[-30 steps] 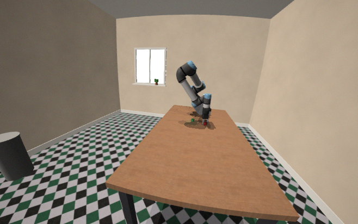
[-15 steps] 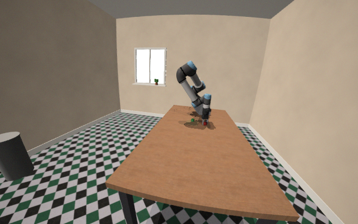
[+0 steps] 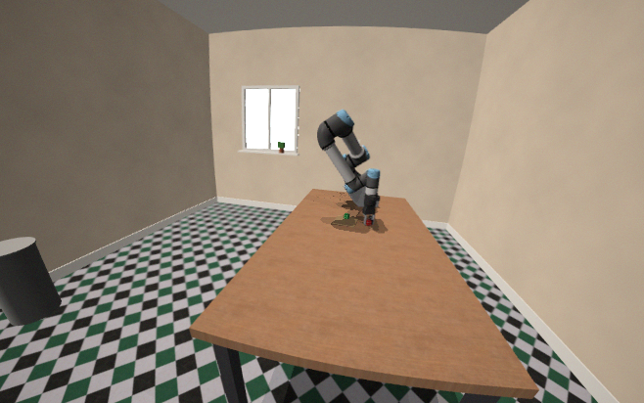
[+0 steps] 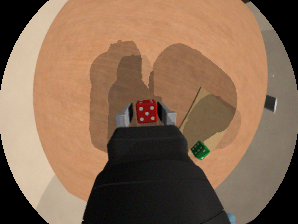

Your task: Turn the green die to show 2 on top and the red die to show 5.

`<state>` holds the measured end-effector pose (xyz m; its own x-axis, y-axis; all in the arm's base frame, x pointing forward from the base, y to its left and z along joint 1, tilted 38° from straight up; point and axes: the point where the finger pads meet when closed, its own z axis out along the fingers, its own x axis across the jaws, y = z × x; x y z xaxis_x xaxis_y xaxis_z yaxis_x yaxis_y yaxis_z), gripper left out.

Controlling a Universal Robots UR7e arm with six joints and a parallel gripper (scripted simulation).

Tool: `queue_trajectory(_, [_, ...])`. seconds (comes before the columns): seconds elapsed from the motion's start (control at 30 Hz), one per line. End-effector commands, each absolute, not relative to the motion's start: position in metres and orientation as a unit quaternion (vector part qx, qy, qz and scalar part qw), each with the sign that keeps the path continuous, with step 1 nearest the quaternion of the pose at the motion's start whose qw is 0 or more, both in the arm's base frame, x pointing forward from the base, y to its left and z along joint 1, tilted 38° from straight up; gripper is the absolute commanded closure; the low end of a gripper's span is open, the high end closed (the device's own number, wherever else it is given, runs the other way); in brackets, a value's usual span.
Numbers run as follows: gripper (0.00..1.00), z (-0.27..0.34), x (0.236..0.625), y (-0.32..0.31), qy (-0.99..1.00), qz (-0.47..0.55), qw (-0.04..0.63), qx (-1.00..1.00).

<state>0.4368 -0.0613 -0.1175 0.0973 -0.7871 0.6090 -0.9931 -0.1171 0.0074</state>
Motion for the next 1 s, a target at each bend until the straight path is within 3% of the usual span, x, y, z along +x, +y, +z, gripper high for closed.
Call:
queue_trajectory(0.0, [0.13,-0.1172,0.4371,-0.061,-0.628,0.238,0.216,0.708])
queue_trajectory(0.3, [0.13,-0.1172,0.4371,-0.061,-0.628,0.238,0.216,0.708])
queue_trajectory(0.33, [0.43,-0.1172,0.4371,-0.061,-0.628,0.238,0.216,0.708])
queue_trajectory(0.97, [0.43,-0.1172,0.4371,-0.061,-0.628,0.238,0.216,0.708])
